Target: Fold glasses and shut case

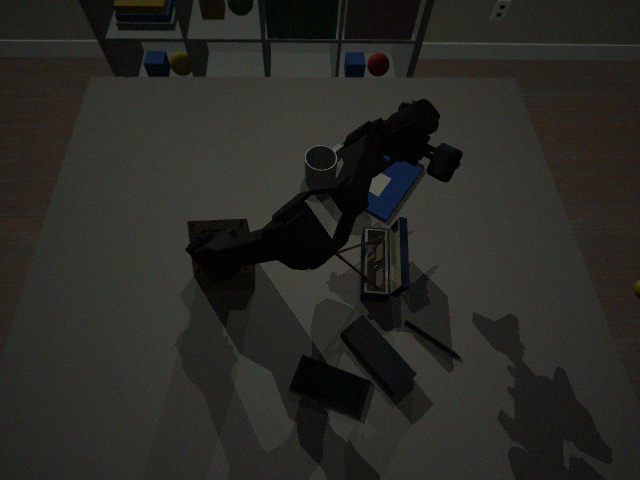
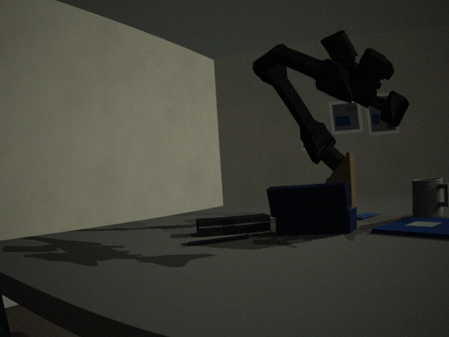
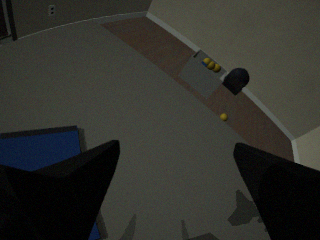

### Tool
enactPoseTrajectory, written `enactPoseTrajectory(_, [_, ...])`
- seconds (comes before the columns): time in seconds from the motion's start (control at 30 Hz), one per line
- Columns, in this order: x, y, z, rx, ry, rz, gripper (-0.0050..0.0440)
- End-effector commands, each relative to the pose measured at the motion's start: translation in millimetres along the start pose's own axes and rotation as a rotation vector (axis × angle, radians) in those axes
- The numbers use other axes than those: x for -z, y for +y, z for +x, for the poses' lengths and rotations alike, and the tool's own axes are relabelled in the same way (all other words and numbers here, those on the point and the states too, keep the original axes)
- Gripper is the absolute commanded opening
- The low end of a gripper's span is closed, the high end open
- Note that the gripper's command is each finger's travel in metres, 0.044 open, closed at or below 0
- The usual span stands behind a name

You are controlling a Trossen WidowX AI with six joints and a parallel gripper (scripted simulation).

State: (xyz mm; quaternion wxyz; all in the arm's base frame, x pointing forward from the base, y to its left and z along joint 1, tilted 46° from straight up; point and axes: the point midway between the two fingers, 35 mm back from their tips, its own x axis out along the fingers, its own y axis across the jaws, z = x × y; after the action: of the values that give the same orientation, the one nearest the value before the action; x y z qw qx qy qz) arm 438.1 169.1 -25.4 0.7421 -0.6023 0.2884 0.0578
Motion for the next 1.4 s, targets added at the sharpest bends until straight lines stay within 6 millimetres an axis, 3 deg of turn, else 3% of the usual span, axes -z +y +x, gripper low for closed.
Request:
enactPoseTrajectory(0.0, [0,0,0,0.0,0.0,0.0,0.04])
enactPoseTrajectory(0.53, [0,0,0,0.0,0.0,0.0,0.04])
enactPoseTrajectory(0.6, [5,-1,0,-0.009,0.015,-0.013,0.0352])
enactPoseTrajectory(1.03, [101,-27,-14,-0.23,0.304,-0.252,0.004])
enactPoseTrajectory(1.1, [101,-27,-14,-0.23,0.304,-0.252,0.004])
enactPoseTrajectory(1.17, [117,-31,-20,-0.27,0.346,-0.288,0.0])
enactPoseTrajectory(1.37, [164,-43,-44,-0.401,0.464,-0.39,0.0])
